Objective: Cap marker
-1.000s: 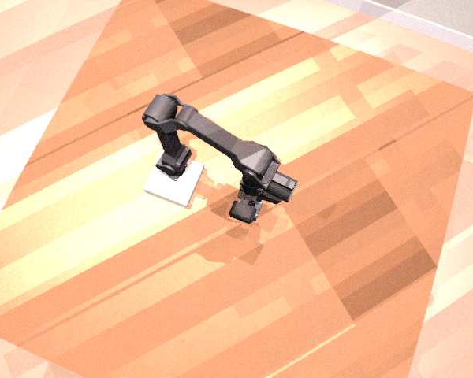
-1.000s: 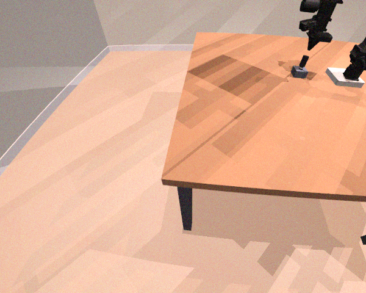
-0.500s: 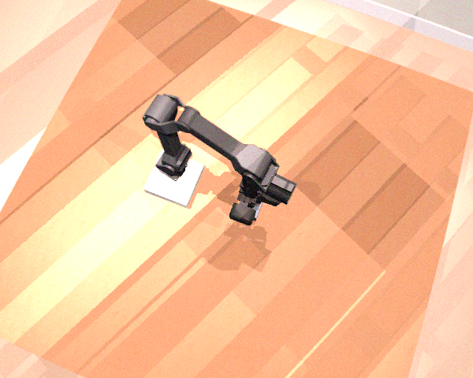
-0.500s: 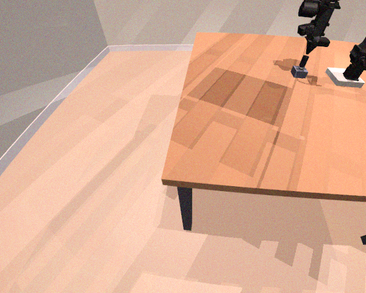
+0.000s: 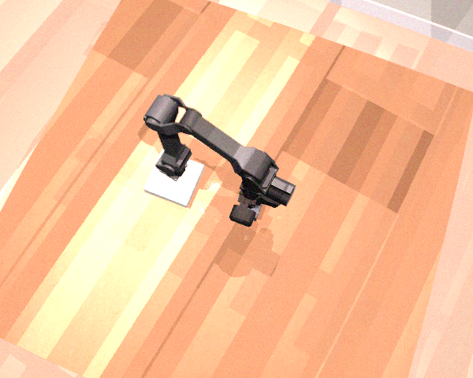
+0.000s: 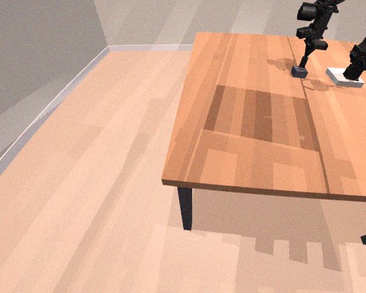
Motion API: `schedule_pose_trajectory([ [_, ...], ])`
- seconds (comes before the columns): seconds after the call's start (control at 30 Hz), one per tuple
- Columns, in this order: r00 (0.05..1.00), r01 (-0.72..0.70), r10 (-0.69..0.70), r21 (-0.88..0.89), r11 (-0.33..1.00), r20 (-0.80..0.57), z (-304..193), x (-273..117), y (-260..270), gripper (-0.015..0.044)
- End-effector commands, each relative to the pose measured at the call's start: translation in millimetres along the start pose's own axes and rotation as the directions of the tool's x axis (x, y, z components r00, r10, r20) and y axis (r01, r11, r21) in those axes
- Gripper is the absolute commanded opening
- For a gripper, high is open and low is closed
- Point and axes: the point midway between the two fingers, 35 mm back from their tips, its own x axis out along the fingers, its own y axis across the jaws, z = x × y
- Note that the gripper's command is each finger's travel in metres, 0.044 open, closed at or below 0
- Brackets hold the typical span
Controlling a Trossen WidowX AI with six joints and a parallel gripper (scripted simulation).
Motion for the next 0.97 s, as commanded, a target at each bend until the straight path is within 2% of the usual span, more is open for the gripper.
schedule_pose_trajectory([
  [0.0,1.000,0.000,0.000,0.000,1.000,0.001,0,-1,0,0.0000],
  [0.1,1.000,0.000,0.000,0.000,1.000,0.001,1,-8,0,0.0000],
  [0.33,1.000,0.000,0.000,0.000,1.000,0.000,2,-83,0,0.0000],
  [0.53,1.000,0.000,0.000,0.000,1.000,0.000,1,-90,0,0.0000],
  [0.93,1.000,0.000,0.000,0.000,1.000,0.000,1,-90,0,0.0315],
])
